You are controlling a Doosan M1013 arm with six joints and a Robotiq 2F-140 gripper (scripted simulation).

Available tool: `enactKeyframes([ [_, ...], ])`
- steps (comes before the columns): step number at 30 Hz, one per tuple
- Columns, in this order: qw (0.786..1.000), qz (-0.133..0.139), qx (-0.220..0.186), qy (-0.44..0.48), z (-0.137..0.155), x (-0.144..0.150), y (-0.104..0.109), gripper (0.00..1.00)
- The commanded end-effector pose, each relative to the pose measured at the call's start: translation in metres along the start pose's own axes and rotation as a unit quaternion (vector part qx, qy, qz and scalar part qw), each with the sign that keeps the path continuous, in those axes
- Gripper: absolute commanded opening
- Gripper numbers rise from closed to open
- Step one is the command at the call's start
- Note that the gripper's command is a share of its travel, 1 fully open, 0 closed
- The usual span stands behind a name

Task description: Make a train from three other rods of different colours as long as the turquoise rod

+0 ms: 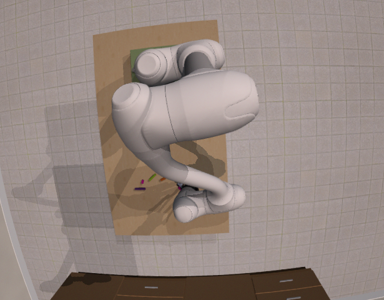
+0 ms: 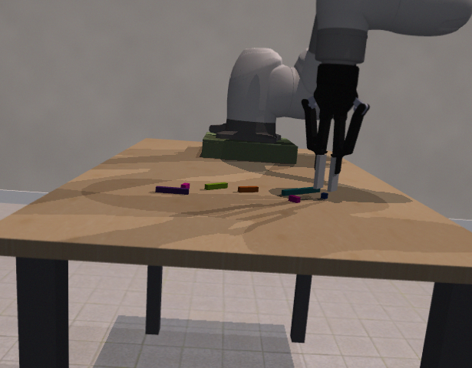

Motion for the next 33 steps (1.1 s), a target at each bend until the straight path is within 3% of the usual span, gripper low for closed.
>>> enactKeyframes([
  [1, 1.0, 0.0, 0.0, 0.0, 0.0, 0.0, -0.001, 0.15],
  [33, 1.0, 0.0, 0.0, 0.0, 0.0, 0.0, -0.017, 0.15],
])
Point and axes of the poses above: the point where the finger pads meet when closed, its own y axis back along the fingers, its own x axis across the jaws, z = x × y, the point moved 5 cm from there along y, back along the fingers, and after that the axes turned 13 degrees about y, right-handed, at the moved point
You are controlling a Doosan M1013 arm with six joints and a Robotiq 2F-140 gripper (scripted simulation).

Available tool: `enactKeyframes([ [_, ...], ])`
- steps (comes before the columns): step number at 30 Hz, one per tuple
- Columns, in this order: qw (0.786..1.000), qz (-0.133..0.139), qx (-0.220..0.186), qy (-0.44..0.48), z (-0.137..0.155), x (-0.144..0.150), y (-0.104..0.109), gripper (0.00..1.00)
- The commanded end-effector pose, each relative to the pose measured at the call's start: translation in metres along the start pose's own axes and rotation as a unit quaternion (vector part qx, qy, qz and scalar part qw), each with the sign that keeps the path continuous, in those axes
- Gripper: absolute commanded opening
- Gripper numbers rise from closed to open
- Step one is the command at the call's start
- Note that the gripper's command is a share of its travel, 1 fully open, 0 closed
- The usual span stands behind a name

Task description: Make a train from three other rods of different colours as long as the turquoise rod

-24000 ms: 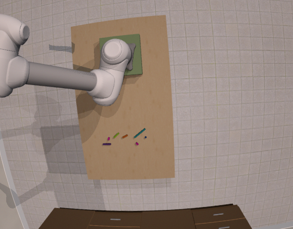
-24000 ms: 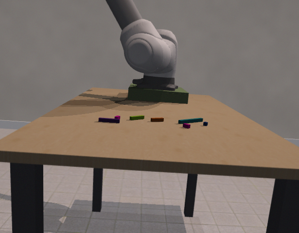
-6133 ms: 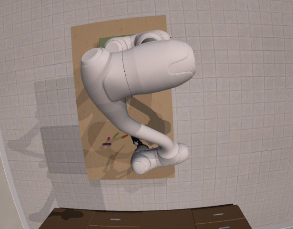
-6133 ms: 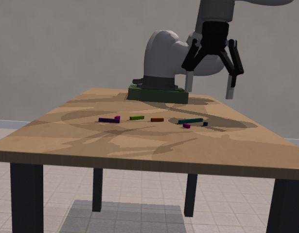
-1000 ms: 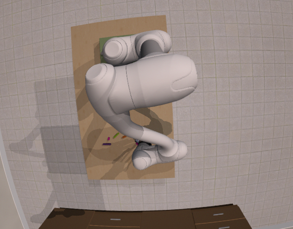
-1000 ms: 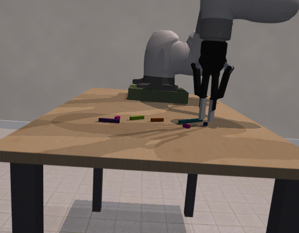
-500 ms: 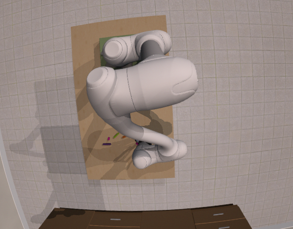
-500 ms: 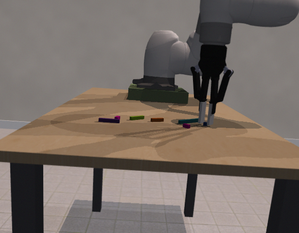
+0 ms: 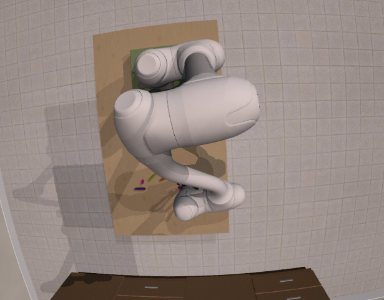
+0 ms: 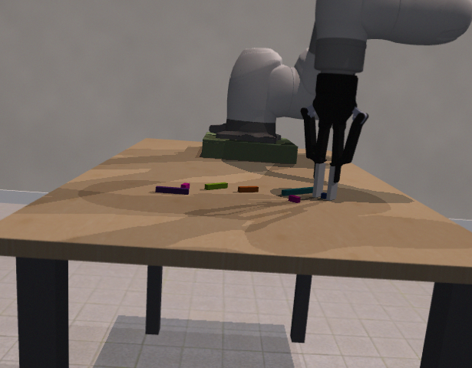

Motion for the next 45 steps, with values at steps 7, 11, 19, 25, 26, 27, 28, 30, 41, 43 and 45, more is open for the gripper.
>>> enactKeyframes([
  [7, 1.0, 0.0, 0.0, 0.0, 0.0, 0.0, 0.0001, 0.15],
  [11, 1.0, 0.0, 0.0, 0.0, 0.0, 0.0, 0.0001, 0.15],
  [19, 1.0, 0.0, 0.0, 0.0, 0.0, 0.0, 0.0001, 0.15],
  [25, 1.0, 0.0, 0.0, 0.0, 0.0, 0.0, 0.0001, 0.15],
  [26, 1.0, 0.0, 0.0, 0.0, 0.0, 0.0, 0.0001, 0.15],
  [27, 1.0, 0.0, 0.0, 0.0, 0.0, 0.0, 0.0001, 0.15],
  [28, 1.0, 0.0, 0.0, 0.0, 0.0, 0.0, 0.0001, 0.15],
  [30, 1.0, 0.0, 0.0, 0.0, 0.0, 0.0, 0.0001, 0.15],
  [41, 1.0, 0.0, 0.0, 0.0, 0.0, 0.0, 0.0001, 0.03],
  [43, 1.0, 0.0, 0.0, 0.0, 0.0, 0.0, 0.0001, 0.03],
  [45, 1.0, 0.0, 0.0, 0.0, 0.0, 0.0, 0.0001, 0.03],
])
Point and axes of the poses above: the point where the finger pads meet when closed, its own y axis back along the fingers, its own x axis across the jaws, z = x × y, the point moved 5 cm from there along y, back along the fingers, and after that the axes turned 13 degrees about y, right-handed, at the moved point
